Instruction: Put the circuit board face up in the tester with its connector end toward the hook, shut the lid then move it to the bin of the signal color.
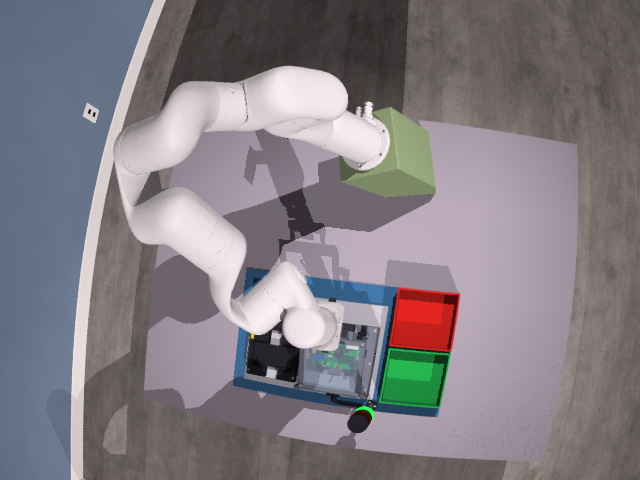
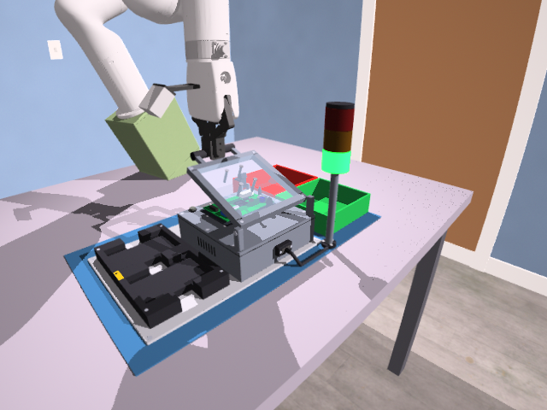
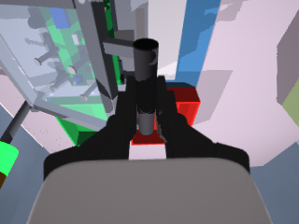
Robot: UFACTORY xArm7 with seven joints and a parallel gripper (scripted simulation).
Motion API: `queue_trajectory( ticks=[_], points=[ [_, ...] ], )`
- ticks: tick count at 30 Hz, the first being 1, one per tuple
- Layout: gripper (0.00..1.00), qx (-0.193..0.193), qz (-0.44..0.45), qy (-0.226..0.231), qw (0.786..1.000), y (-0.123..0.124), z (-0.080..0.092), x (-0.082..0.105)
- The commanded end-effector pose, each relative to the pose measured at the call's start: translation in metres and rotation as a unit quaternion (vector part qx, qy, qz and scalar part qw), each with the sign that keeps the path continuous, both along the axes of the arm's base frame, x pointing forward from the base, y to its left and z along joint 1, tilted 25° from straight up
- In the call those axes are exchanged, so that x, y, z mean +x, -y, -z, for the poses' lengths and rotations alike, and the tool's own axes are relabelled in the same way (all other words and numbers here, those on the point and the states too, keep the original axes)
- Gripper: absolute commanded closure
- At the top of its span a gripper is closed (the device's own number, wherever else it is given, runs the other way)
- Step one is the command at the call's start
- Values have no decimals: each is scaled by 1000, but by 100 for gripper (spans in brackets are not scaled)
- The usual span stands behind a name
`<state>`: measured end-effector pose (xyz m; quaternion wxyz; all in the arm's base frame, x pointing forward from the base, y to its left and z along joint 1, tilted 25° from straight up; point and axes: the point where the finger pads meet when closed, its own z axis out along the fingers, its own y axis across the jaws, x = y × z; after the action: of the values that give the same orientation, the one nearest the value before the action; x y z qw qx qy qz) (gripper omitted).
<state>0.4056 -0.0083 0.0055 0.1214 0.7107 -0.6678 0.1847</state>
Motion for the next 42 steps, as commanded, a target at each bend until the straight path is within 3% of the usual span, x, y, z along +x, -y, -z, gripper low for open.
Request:
queue_trajectory(
  ticks=[1, 9, 20, 42],
  points=[
    [100, 2, -1, 3, 1000, -9, -18, 10],
    [100, 2, -1, 3, 1000, -18, -35, 19],
    [100, 2, -1, 3, 1000, -35, -68, 48],
    [100, 2, -1, 3, 1000, -52, -101, 102]
  ],
)
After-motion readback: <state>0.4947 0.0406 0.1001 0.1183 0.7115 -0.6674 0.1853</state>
